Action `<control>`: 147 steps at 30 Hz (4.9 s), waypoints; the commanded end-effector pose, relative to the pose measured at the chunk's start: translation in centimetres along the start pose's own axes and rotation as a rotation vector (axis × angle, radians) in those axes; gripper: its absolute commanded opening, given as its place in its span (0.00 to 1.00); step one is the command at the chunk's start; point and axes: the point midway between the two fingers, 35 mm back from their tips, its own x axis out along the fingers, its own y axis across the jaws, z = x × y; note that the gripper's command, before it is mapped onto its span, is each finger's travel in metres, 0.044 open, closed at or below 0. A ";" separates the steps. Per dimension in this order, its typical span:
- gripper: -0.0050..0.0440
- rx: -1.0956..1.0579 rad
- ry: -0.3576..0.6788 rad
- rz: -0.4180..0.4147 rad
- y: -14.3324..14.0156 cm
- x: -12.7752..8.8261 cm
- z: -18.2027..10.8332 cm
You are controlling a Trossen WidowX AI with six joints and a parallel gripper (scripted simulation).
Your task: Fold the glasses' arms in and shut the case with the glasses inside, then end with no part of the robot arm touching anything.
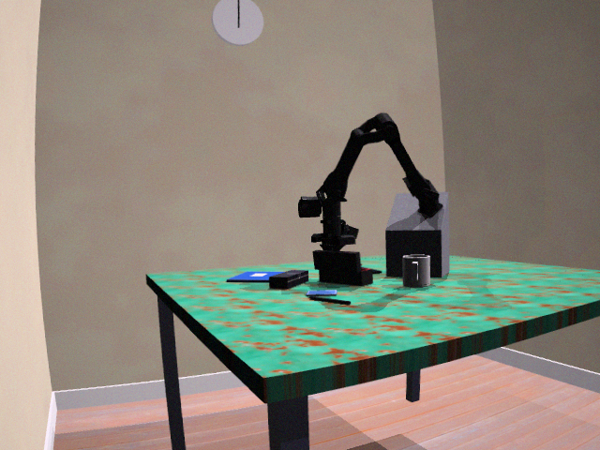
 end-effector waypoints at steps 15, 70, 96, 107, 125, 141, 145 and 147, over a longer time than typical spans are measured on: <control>0.10 -0.004 -0.001 0.001 -1.0 0.0 0.4; 0.10 -0.004 -0.001 0.001 2.0 0.0 -0.8; 0.10 -0.004 -0.001 0.001 2.1 0.0 -0.8; 0.10 -0.004 -0.001 0.001 2.1 0.0 -0.8; 0.10 -0.004 -0.001 0.001 2.1 0.0 -0.8; 0.10 -0.004 -0.001 0.001 2.1 0.0 -0.8; 0.10 -0.004 -0.001 0.001 2.1 0.0 -0.8; 0.10 -0.004 -0.001 0.001 2.1 0.0 -0.8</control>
